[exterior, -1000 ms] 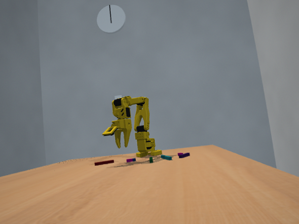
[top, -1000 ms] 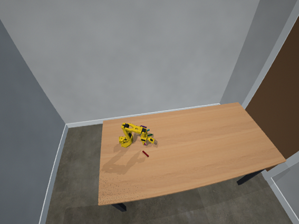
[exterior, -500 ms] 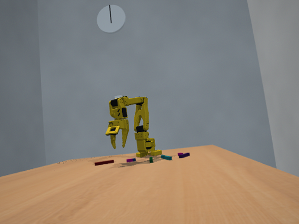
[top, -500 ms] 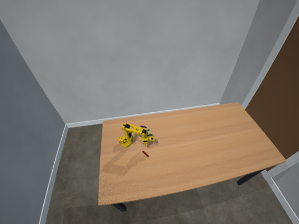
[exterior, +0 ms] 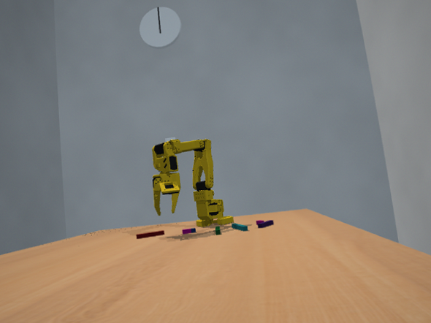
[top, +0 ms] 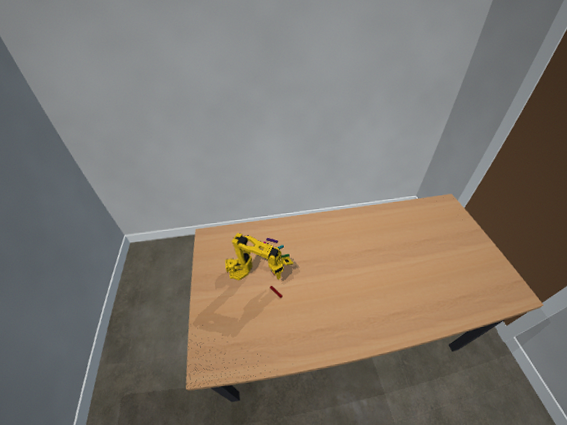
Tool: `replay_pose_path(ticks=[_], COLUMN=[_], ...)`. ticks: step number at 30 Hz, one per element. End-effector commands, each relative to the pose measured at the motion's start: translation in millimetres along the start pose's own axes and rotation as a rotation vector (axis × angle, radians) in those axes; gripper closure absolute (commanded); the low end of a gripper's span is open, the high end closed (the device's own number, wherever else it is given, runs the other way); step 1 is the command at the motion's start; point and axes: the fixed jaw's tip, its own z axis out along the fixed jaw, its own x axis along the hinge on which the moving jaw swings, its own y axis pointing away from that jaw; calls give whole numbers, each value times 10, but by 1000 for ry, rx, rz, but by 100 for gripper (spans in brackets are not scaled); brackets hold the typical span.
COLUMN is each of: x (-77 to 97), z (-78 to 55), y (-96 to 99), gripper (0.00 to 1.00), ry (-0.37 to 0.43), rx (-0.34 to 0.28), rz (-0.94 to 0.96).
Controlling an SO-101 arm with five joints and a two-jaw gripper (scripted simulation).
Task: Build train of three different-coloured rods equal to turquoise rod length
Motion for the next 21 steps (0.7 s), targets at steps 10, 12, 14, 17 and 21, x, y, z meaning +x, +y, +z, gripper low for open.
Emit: replay_pose_path(ticks=[10, 12, 14, 17, 21], x=[44, 60, 76, 100, 131], z=[-105, -104, -104, -103, -102], y=[-185, -208, -230, -264, -309], gripper=[82, 82, 82, 82, 82], ry=[-28, -25, -22, -18, -12], rx=[65, 66, 68, 69, 71], rz=[-396, -469, -541, -648, -786])
